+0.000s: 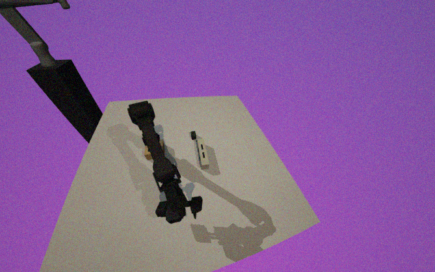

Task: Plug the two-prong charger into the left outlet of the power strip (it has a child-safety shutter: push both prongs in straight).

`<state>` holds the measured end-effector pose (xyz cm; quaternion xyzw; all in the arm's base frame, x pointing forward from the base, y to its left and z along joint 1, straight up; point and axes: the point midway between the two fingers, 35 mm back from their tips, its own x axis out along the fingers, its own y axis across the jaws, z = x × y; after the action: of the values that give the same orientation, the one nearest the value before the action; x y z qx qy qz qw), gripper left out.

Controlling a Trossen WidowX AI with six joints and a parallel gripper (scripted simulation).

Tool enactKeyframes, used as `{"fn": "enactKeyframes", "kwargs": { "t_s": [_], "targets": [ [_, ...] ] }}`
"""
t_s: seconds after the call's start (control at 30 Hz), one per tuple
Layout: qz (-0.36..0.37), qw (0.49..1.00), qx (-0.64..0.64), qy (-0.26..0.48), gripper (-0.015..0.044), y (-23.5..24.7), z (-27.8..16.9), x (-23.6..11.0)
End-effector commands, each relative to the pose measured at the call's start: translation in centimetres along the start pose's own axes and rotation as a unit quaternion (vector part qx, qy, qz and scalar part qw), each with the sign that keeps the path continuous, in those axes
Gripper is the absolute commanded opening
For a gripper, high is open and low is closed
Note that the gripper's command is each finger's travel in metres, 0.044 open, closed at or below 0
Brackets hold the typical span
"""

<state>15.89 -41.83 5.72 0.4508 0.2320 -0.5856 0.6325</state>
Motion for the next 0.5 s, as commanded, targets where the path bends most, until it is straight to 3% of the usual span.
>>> {"fn": "enactKeyframes", "kwargs": {
  "t_s": [0.0,0.47],
  "targets": [
    [0.006,0.999,-0.046,0.013,0.044,1.3,-1.5,-0.3],
    [0.034,0.984,-0.172,0.032,0.044,6.6,-5.8,-1.1]
  ]
}}
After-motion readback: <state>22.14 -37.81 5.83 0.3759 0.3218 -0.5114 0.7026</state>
